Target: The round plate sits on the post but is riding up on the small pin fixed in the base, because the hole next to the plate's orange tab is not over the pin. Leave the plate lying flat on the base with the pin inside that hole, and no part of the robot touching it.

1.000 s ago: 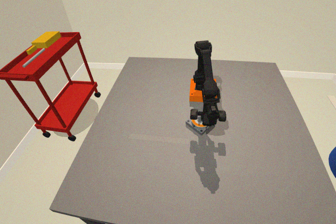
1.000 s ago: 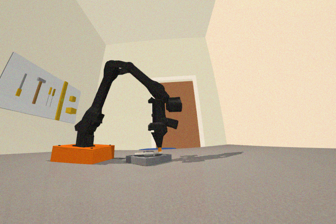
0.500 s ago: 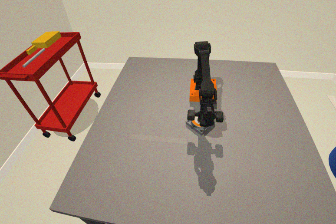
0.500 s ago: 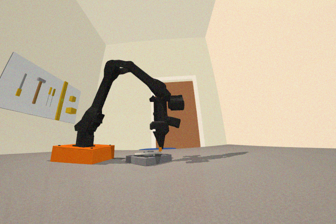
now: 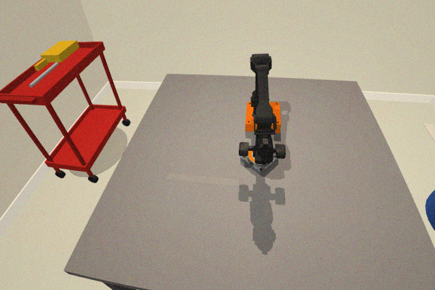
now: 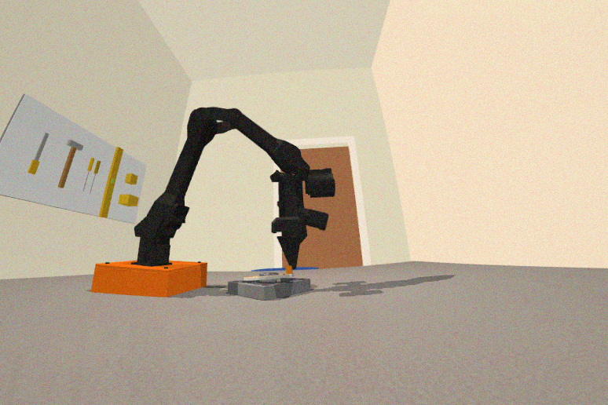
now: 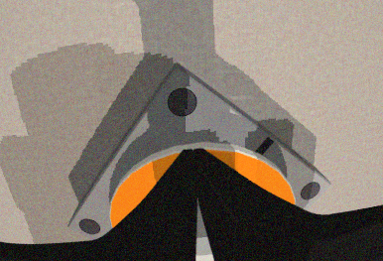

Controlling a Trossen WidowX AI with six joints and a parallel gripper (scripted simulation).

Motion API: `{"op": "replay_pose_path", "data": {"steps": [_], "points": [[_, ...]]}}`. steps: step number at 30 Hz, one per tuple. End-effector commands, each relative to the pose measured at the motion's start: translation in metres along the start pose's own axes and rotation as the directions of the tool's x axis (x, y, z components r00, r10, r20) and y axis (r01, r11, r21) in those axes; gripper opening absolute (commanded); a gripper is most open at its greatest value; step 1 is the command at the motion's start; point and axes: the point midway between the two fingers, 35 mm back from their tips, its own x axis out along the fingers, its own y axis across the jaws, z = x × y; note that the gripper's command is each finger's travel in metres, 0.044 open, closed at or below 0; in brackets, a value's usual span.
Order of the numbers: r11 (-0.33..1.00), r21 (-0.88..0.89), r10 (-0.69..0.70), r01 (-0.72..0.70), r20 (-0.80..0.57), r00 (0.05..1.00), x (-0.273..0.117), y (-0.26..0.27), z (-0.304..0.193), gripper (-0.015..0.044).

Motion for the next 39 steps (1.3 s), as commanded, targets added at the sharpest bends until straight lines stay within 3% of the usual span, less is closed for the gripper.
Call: {"op": "replay_pose_path", "data": {"steps": [1, 24, 33, 39], "points": [[1.000, 0.002, -0.006, 0.006, -0.002, 1.000, -0.001, -0.007, 0.000, 0.0000], [1.000, 0.002, -0.008, 0.008, -0.003, 1.000, 0.000, -0.026, -0.005, 0.0000], [1.000, 0.002, -0.007, 0.007, -0.003, 1.000, -0.041, -0.024, -0.007, 0.0000], [1.000, -0.001, -0.003, 0.003, -0.002, 1.000, -0.033, -0.023, -0.006, 0.0000]]}}
